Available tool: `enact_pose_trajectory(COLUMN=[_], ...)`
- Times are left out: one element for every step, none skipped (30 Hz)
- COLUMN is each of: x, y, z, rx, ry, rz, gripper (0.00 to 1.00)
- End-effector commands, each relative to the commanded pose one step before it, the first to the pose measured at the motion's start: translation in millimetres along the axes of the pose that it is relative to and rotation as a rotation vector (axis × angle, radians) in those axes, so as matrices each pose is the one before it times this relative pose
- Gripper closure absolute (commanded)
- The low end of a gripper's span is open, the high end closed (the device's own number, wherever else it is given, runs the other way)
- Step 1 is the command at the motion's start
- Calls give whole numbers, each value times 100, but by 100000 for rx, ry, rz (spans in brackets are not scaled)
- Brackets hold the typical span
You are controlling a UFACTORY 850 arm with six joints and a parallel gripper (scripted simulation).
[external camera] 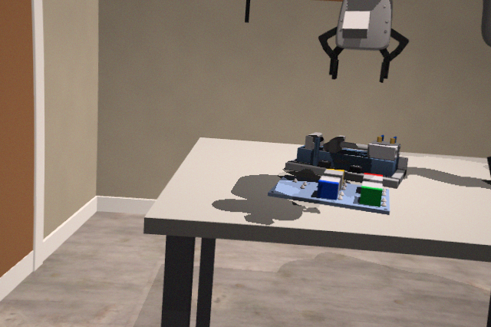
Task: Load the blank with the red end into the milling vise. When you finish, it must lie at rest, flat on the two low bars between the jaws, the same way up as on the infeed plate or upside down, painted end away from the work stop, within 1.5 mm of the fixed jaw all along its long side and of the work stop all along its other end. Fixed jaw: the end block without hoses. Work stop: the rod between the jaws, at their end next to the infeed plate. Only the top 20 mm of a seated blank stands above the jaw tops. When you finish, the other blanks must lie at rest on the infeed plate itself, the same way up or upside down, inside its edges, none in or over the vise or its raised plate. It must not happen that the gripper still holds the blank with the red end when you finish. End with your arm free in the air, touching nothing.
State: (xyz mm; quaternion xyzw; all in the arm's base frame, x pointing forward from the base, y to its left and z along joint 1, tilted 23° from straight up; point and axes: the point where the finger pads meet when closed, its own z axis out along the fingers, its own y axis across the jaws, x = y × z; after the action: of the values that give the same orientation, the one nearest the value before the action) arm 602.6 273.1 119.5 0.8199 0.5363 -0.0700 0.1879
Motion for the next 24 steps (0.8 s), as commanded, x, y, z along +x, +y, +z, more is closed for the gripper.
enact_pose_trajectory(x=[112,0,0,-32,-14,-14,-14,-14,-14,-14,-15,-15,-15,0,0,0,0,0,0,0,-27,2,2,2], y=[122,0,0,-21,1,1,1,1,1,1,1,1,1,0,0,0,0,0,0,0,-29,5,5,5], z=[318,0,0,453,599,599,599,599,599,599,599,599,599,0,0,0,0,0,0,0,-81,101,101,101], rx=[-272,0,0,41,-5,-5,-5,-5,-5,-5,-5,-5,-5,0,0,0,0,0,0,0,59,-7,-7,-7], ry=[343,0,0,-25,3,3,3,3,3,3,3,3,3,0,0,0,0,0,0,0,-24,2,2,2], rz=[106,0,0,-17,2,2,2,2,2,2,2,2,2,0,0,0,0,0,0,0,-23,2,2,2], gripper=[0,0,0,0,0,0,0,0,0,0,0,0,0,0,0,0,0,0,0,0,0,0,0,0])
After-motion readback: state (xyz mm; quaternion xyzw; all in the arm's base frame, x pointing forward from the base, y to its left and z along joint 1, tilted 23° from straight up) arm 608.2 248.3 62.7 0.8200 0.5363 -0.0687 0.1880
